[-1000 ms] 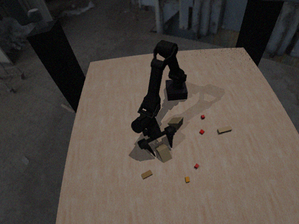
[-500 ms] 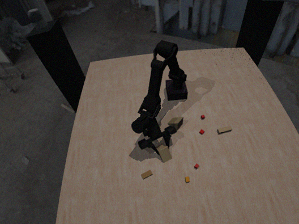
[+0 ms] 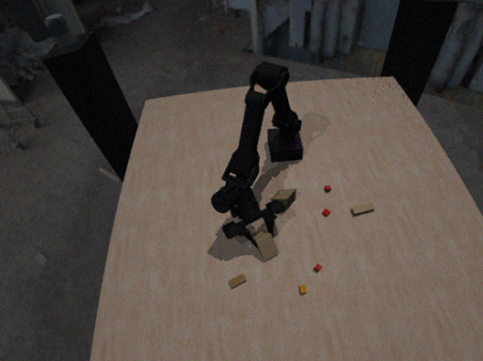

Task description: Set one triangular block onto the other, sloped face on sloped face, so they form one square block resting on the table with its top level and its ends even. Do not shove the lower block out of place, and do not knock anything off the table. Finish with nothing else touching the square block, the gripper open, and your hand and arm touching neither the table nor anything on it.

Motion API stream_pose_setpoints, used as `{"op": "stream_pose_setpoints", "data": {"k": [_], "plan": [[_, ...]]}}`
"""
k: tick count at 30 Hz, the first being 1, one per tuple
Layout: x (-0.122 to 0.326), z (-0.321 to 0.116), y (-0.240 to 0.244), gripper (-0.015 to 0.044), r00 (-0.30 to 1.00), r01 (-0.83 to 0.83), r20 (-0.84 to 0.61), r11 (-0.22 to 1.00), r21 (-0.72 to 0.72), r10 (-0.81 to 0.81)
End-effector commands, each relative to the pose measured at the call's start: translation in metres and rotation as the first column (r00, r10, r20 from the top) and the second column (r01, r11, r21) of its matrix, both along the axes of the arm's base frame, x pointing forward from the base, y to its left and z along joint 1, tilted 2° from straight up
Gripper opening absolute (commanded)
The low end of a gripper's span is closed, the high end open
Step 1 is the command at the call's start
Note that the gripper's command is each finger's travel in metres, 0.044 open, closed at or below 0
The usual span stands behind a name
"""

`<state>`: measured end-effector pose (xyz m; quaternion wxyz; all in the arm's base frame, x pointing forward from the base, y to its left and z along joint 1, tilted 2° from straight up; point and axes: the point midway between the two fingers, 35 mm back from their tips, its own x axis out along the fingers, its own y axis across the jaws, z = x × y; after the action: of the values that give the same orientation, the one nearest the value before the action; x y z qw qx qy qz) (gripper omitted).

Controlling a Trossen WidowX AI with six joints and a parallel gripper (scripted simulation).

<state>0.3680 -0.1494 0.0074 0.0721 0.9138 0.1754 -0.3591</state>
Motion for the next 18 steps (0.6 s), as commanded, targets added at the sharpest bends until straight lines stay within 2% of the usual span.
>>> {"op": "stream_pose_setpoints", "data": {"k": [1,14,18], "plan": [[0.003,0.023,-0.003,0.0,1.0,-0.002,0.014,1.0,-0.012,0.002],[-0.002,0.083,-0.001,0.0,1.0,-0.001,0.015,1.0,-0.012,0.002],[-0.003,0.086,0.0,0.0,1.0,-0.001,0.015,1.0,-0.012,0.002]]}}
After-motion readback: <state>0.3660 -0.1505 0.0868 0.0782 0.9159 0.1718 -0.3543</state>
